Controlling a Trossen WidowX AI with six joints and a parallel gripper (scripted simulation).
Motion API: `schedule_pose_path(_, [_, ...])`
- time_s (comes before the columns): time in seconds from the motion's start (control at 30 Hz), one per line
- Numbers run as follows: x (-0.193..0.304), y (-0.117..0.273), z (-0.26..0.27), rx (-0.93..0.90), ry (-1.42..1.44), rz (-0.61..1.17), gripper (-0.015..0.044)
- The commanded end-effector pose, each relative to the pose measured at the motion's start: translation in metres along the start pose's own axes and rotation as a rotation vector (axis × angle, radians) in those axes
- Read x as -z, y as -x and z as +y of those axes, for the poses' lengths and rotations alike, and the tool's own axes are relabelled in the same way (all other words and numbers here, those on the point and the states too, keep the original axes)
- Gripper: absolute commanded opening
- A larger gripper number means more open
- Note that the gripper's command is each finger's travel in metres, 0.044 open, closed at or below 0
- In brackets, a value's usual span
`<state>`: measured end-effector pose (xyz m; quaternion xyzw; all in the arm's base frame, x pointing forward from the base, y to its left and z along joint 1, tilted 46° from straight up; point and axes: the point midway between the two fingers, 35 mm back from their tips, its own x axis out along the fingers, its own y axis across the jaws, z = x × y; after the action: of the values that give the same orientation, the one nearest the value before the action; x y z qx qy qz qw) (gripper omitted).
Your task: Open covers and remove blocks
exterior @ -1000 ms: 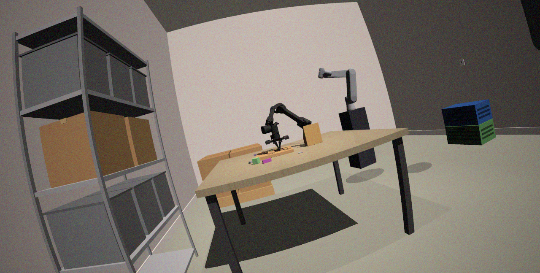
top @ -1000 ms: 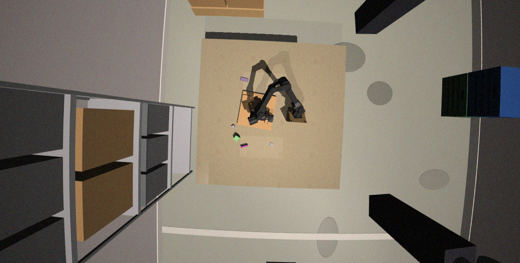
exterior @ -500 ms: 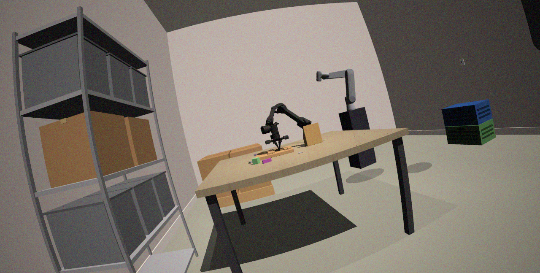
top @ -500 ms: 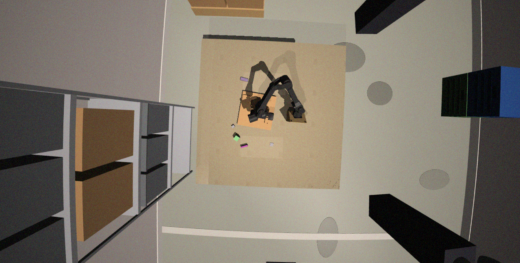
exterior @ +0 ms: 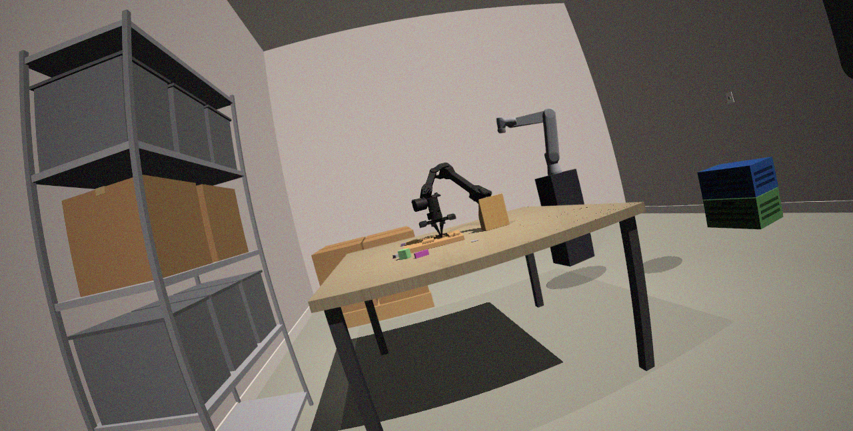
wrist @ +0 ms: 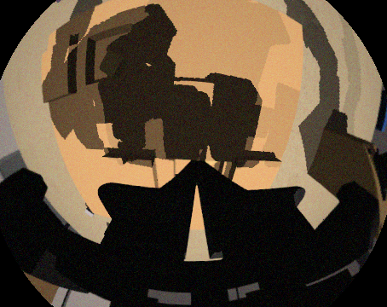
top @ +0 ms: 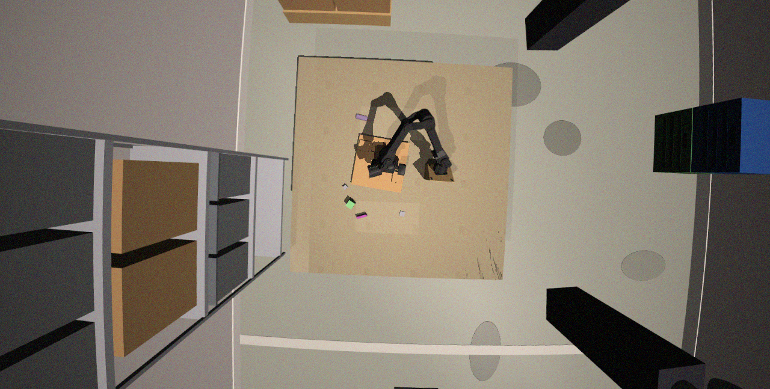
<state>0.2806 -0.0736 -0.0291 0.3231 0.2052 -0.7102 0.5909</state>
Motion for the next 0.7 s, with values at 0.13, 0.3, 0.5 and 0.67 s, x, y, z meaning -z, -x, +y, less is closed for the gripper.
schedule_pose_path(0.13, [-0.01,0.0,0.0,-0.003,0.001,-0.004,0.0])
schedule_pose_path(0.3, [-0.015,-0.001,0.0,-0.002,0.001,-0.005,0.0])
schedule_pose_path(0.5, [-0.02,-0.001,-0.001,-0.002,0.001,-0.006,0.0])
schedule_pose_path(0.67, [-0.025,-0.001,-0.002,-0.002,0.001,-0.007,0.0])
